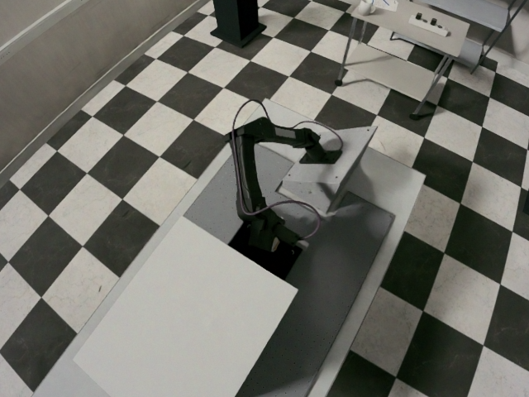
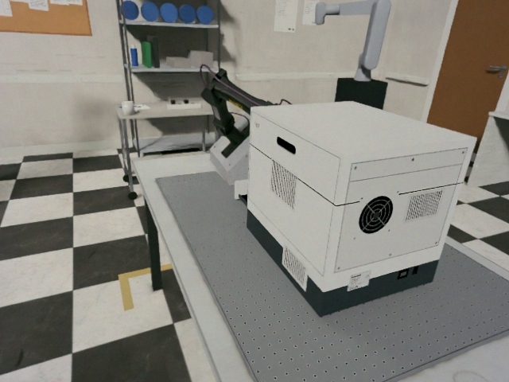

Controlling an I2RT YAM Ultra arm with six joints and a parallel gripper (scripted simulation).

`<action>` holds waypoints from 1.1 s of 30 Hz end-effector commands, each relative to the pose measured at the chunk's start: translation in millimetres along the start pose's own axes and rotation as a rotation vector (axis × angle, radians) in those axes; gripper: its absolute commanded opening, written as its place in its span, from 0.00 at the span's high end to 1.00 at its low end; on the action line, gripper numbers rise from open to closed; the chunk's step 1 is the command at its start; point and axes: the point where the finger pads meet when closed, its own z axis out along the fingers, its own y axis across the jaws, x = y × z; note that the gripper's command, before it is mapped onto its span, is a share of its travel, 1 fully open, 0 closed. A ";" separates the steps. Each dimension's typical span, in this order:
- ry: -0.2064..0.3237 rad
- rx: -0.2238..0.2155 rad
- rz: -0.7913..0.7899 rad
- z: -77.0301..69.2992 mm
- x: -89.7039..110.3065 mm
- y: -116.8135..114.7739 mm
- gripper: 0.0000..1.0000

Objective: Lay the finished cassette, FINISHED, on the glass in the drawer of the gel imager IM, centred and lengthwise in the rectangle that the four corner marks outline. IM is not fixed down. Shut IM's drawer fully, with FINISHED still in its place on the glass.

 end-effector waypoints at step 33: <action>0.000 0.034 -0.018 -14.7 -0.6 -40.5 1.00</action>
